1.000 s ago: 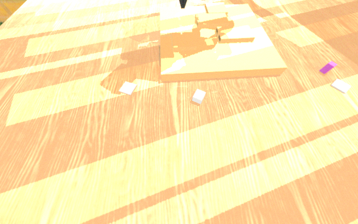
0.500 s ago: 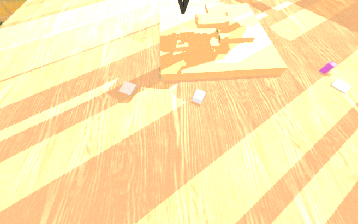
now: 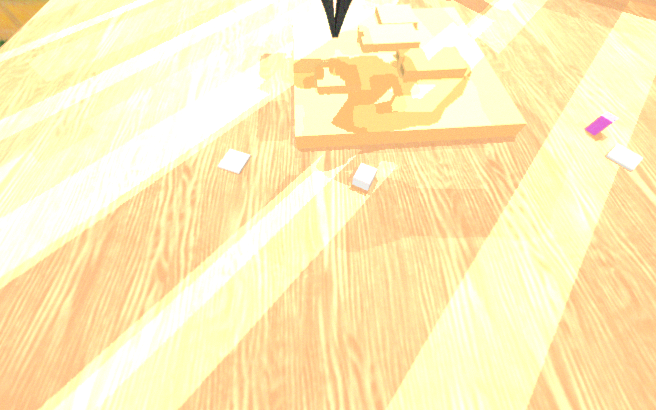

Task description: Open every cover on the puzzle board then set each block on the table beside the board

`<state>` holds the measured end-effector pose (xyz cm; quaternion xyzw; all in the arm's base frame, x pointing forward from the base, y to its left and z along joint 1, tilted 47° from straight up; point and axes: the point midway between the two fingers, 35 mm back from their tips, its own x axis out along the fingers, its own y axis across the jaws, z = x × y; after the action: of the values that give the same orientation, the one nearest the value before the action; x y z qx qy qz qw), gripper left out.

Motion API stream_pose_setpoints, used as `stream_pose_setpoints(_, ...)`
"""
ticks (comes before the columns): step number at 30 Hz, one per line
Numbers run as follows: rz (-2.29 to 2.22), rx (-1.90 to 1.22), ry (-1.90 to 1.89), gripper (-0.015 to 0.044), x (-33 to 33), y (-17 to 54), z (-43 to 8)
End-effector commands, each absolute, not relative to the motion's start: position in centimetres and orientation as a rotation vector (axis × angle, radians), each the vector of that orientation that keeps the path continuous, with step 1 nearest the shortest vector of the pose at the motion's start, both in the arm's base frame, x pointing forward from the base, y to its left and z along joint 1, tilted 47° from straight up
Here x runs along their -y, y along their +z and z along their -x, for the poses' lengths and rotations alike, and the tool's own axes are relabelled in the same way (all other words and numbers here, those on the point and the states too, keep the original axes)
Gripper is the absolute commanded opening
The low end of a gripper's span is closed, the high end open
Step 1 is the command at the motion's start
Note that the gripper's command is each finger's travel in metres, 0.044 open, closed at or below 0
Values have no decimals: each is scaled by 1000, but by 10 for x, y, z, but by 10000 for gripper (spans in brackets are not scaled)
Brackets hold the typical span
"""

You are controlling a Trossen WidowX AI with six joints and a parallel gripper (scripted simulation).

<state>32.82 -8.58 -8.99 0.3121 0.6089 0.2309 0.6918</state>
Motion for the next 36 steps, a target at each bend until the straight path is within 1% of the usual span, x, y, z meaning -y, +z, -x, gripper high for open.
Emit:
stream_pose_setpoints(1,-708,-1360,514,0,83,-93,-329)
stream_pose_setpoints(36,-709,-1359,517,0,64,-110,-337)
